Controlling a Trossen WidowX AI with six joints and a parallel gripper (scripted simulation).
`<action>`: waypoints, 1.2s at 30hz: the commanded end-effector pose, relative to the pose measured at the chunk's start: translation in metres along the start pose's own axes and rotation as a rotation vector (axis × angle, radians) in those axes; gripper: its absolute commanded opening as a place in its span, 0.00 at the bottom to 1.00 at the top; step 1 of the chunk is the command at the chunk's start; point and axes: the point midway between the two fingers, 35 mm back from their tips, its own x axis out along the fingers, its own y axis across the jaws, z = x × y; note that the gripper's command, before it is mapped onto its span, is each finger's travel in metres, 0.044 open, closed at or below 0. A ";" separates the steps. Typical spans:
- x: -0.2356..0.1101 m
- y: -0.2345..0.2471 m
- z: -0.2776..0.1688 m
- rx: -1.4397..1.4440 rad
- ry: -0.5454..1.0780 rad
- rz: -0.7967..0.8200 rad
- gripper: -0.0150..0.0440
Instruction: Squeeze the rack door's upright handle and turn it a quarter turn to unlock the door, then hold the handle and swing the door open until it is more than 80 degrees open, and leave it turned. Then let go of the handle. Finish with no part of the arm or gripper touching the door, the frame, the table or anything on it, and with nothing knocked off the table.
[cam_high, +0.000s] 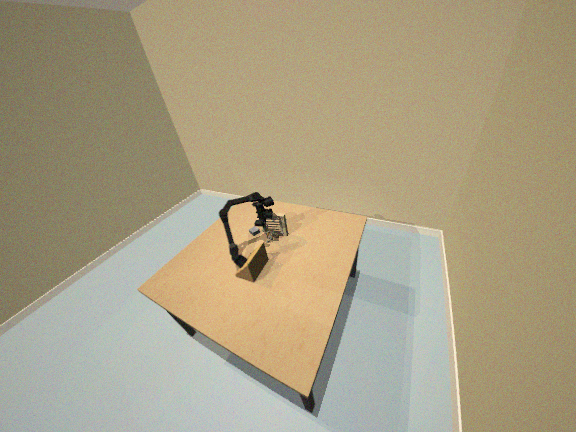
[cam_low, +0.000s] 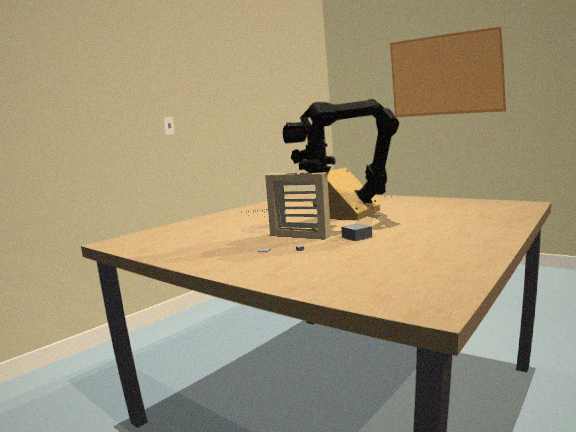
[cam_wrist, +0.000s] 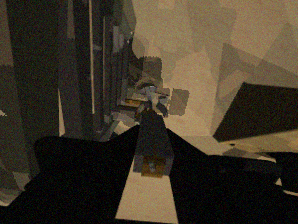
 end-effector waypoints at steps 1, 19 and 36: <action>0.000 -0.003 0.002 -0.105 -0.004 0.003 0.30; 0.000 -0.029 0.016 -0.413 -0.006 0.001 0.30; 0.000 -0.054 0.038 -0.683 -0.007 -0.001 0.30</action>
